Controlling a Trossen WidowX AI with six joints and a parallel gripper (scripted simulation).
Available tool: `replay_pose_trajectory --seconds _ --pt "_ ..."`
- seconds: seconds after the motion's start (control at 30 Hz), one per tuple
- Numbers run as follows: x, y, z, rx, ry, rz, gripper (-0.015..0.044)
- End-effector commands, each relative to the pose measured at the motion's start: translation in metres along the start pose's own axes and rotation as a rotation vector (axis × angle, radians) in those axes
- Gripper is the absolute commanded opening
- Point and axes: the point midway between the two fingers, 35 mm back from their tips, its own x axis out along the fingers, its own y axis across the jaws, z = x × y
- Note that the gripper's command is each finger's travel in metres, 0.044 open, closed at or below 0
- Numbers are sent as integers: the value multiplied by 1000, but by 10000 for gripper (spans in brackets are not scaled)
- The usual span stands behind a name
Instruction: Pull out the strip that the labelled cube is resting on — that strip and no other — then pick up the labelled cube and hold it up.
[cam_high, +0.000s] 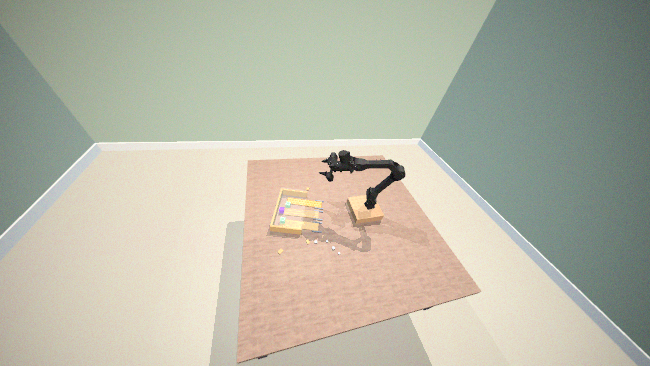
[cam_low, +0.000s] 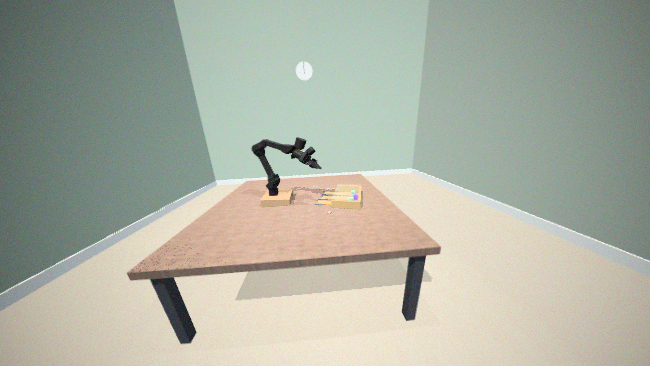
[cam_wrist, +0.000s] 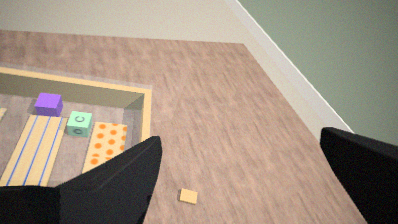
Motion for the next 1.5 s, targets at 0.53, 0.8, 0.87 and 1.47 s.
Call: replay_pose_trajectory --seconds 0.53,0.8,0.87,1.47 --pt "-51 150 -46 185 56 505 400" --pt "-29 189 -33 205 340 561 190" --pt "-22 203 -31 207 428 567 138" --pt "12 317 -61 144 1040 446 0"
